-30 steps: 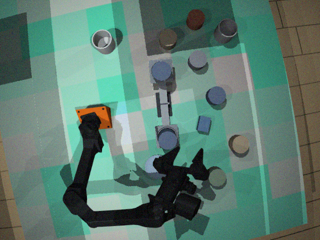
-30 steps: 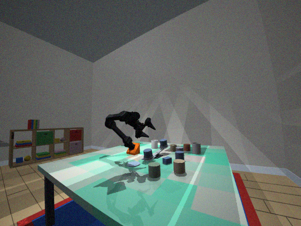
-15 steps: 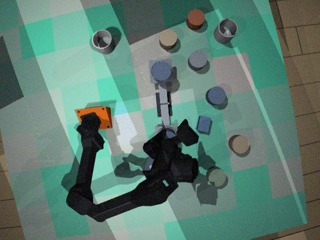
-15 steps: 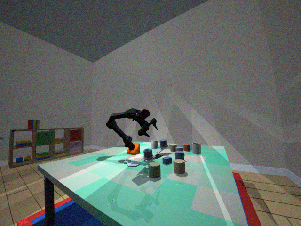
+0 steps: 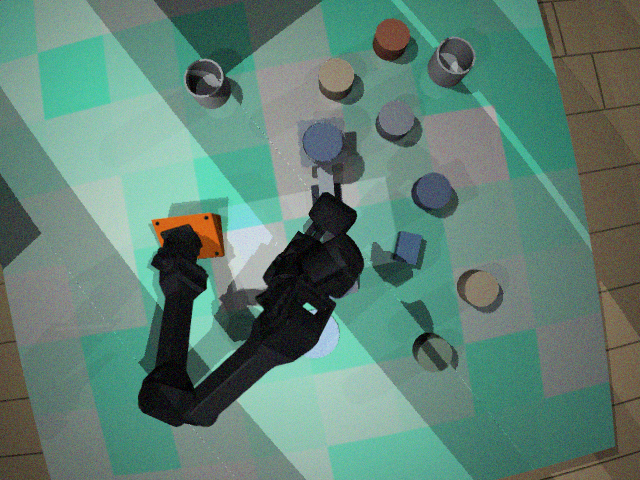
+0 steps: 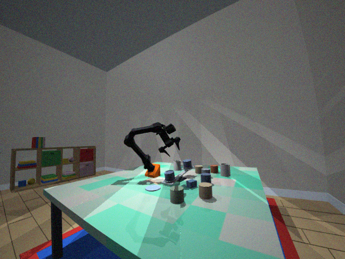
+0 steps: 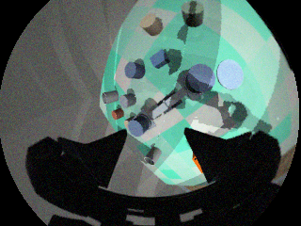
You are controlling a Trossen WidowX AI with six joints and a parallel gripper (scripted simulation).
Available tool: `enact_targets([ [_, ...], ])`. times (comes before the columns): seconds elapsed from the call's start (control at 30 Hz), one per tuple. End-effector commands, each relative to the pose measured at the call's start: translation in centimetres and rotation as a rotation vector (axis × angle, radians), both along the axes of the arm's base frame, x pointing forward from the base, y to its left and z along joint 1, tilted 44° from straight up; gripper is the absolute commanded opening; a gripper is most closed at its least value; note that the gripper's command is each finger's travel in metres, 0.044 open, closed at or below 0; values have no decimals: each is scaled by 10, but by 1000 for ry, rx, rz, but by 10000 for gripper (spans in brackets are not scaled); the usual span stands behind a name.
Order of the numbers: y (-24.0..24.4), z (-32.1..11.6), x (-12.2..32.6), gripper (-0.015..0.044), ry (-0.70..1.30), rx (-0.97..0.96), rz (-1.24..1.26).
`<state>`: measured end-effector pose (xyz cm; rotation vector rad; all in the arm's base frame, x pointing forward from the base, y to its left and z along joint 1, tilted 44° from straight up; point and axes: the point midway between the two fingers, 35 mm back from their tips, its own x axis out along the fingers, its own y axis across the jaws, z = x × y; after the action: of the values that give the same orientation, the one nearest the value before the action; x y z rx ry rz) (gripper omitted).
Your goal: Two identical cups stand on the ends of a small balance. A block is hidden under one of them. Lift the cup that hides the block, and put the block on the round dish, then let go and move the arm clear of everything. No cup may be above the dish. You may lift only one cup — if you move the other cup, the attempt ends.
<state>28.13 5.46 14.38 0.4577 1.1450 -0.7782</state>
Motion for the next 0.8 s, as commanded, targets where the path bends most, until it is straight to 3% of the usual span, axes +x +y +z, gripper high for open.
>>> enact_targets([
  [0.0,11,-10,-14,440,41,-107,86],
  [0.77,54,-26,-64,440,62,-642,578],
])
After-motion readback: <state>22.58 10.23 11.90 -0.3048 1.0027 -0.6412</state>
